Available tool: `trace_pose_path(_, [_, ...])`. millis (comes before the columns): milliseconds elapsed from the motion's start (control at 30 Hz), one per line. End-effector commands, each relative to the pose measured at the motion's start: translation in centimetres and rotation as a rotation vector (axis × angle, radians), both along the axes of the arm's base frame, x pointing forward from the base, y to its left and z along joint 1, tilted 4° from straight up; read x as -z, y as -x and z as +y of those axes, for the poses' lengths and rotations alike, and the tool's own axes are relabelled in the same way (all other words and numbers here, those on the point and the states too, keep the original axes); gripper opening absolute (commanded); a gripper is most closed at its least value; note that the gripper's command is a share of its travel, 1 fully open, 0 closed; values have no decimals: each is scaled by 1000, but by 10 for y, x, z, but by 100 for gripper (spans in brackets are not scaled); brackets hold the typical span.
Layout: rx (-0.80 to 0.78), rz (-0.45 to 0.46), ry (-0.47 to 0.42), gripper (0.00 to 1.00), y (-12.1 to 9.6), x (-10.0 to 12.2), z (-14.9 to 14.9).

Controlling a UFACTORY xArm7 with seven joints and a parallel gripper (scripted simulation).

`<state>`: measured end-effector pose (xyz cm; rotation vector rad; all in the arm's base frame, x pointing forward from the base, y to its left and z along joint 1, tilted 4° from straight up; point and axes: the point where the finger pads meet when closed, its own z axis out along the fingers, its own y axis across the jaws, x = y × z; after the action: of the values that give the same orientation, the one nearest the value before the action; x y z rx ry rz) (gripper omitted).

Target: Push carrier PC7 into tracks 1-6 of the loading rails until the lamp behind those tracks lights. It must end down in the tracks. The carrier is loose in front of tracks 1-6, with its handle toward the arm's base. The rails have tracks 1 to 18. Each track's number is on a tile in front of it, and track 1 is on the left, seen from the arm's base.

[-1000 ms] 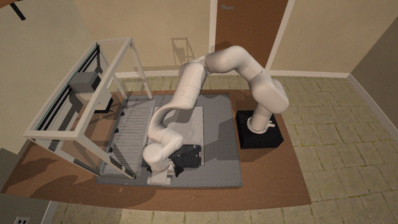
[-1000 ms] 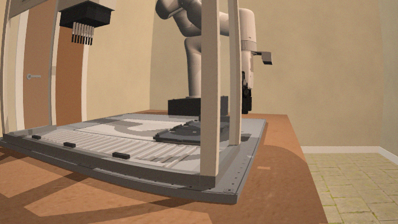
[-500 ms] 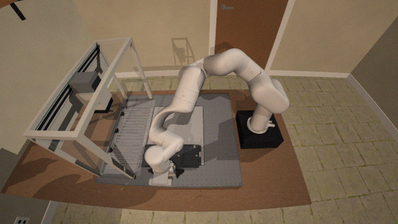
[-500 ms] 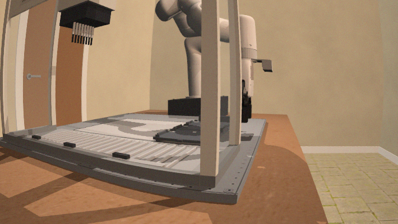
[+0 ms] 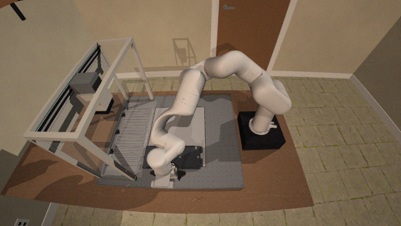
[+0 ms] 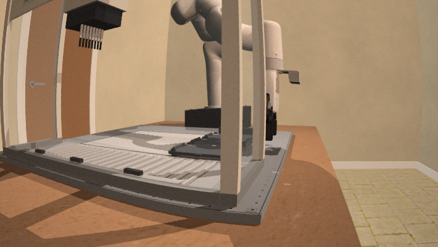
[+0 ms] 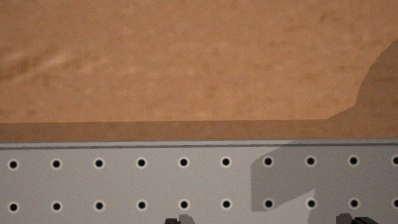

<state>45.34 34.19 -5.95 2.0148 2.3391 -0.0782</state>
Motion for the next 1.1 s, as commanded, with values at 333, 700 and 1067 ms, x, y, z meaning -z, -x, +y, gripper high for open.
trace_pose_path(333, [0, -3, -3, 100, -1, 4, 1])
trace_pose_path(700, [0, -3, -3, 100, -1, 11, 0])
trace_pose_path(1067, [0, -3, -3, 100, -1, 17, 0])
